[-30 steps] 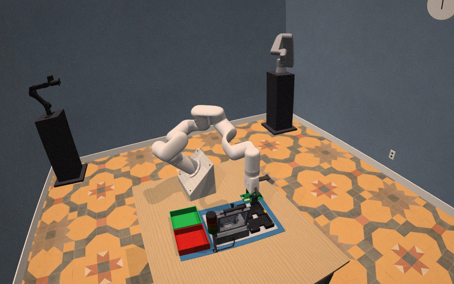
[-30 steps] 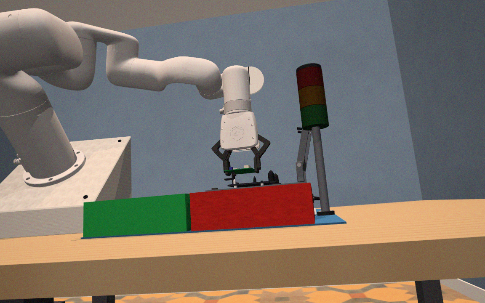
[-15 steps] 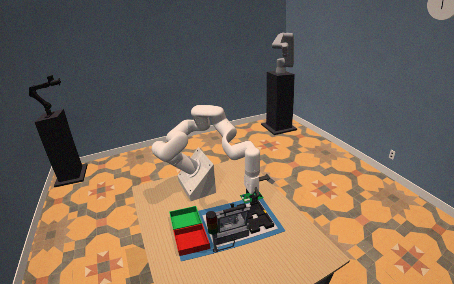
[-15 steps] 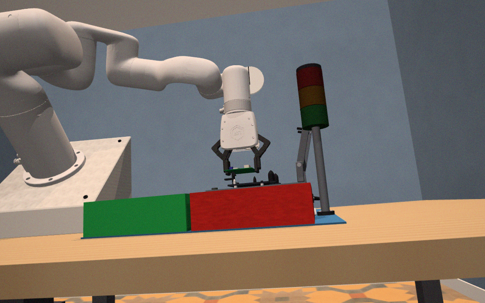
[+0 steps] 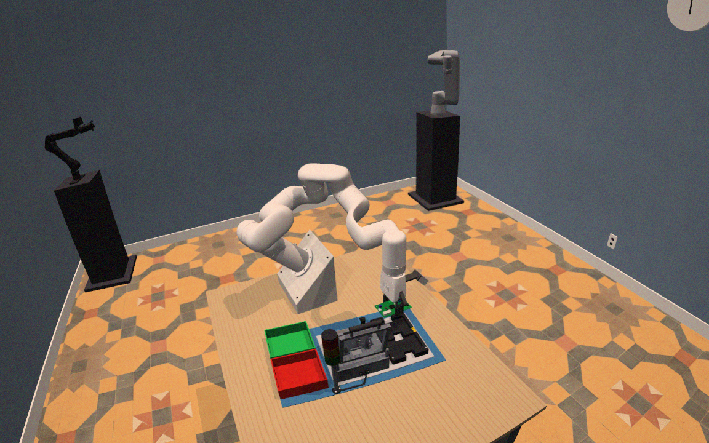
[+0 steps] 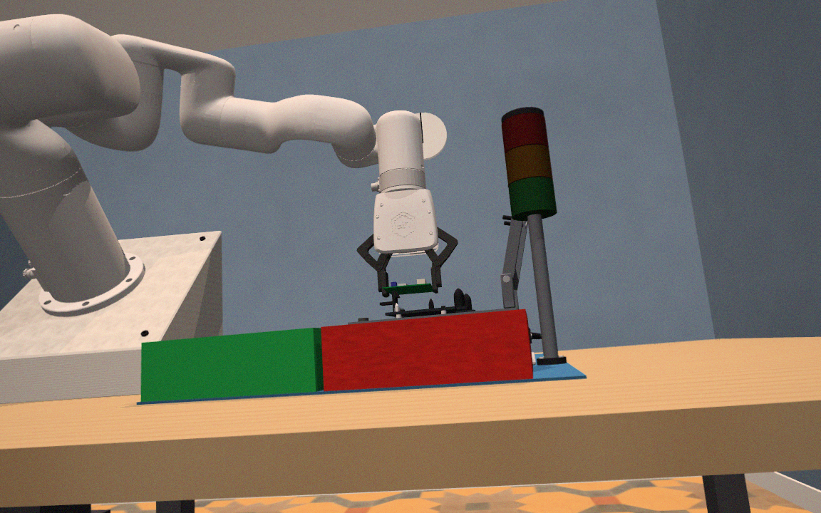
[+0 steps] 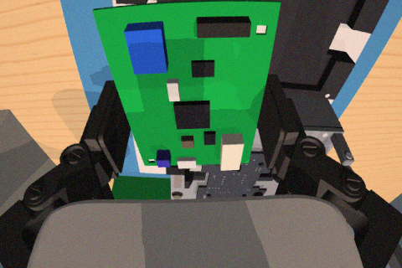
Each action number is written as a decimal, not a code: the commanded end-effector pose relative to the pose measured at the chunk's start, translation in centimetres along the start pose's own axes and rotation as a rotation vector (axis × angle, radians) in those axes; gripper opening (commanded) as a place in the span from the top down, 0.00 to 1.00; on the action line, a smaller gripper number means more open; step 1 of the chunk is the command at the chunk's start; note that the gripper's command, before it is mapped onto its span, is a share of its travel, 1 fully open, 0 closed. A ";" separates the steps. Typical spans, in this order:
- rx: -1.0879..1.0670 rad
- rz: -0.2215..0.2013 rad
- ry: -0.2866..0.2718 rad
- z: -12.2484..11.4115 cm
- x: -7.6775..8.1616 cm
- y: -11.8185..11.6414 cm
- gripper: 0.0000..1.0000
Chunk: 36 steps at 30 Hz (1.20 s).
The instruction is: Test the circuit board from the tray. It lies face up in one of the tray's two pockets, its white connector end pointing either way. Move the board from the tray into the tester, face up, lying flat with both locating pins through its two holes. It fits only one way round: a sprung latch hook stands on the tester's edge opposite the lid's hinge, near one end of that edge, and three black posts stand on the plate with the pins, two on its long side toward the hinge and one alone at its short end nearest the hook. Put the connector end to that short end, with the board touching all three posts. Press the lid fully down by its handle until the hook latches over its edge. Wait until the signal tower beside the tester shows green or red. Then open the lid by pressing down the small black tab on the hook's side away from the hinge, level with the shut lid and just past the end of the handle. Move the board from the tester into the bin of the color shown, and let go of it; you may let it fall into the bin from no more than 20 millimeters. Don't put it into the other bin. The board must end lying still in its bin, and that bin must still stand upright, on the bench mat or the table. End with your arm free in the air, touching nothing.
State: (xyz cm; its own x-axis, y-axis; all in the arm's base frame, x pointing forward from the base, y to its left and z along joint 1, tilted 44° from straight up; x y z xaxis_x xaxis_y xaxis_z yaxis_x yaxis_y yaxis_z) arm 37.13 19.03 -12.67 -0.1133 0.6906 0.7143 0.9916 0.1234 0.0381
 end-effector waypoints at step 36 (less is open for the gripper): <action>0.896 -0.005 0.002 0.1 0.2 0.1 0.21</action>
State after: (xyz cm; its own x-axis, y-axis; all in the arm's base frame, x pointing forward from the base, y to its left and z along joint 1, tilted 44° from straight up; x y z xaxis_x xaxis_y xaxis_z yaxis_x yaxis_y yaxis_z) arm 37.13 19.04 -12.67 -0.1139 0.6947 0.7102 0.6542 0.5905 -0.4726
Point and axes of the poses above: the point where the finger pads meet when closed, its own x axis back along the fingers, its own y axis across the jaws, z = x × y, the point moved 1 cm from there along x, back along the fingers, and after that the axes turned 1 degree about -x, right-handed, at the moved point
